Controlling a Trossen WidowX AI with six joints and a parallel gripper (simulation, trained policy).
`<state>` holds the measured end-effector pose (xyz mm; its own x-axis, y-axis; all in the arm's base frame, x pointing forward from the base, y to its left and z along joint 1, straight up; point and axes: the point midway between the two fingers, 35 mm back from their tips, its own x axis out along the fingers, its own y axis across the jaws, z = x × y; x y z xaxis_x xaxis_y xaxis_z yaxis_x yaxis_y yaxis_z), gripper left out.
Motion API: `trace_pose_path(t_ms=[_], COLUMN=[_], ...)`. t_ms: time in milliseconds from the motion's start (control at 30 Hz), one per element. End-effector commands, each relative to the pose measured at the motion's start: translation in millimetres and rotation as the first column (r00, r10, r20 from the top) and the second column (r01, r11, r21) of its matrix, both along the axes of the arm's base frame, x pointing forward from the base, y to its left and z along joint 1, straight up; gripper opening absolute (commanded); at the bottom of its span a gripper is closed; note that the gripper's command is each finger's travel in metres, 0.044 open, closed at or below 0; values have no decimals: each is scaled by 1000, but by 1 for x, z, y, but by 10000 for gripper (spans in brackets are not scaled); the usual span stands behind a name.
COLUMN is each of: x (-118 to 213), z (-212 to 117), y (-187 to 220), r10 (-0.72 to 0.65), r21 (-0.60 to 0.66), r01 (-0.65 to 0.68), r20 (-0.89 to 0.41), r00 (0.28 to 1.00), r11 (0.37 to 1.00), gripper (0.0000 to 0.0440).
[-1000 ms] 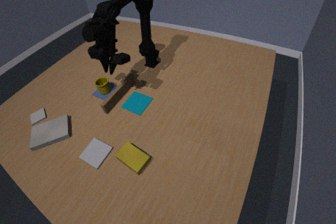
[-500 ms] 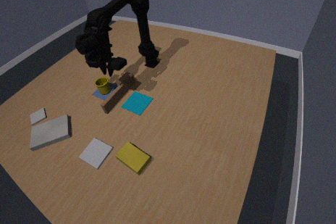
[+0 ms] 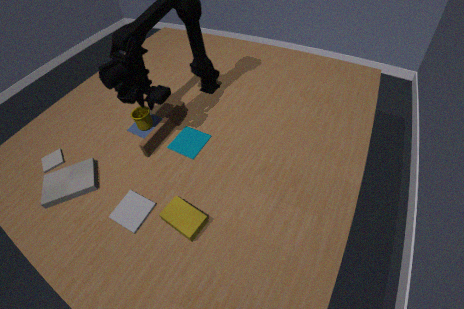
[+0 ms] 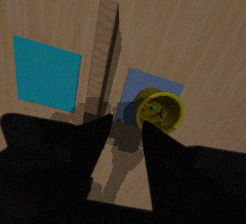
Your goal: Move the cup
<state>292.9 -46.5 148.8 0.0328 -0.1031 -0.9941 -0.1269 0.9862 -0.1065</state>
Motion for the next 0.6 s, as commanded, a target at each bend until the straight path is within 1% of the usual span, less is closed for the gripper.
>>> trace_pose_path(t_ms=[0, 567], x=[-3, -10], z=[-12, -71], y=[-7, -25], r10=[17, 127], r21=[-7, 14], r01=[-17, -126], r20=[-29, -115], r00=[999, 985], r11=[1000, 992], gripper=[170, 197])
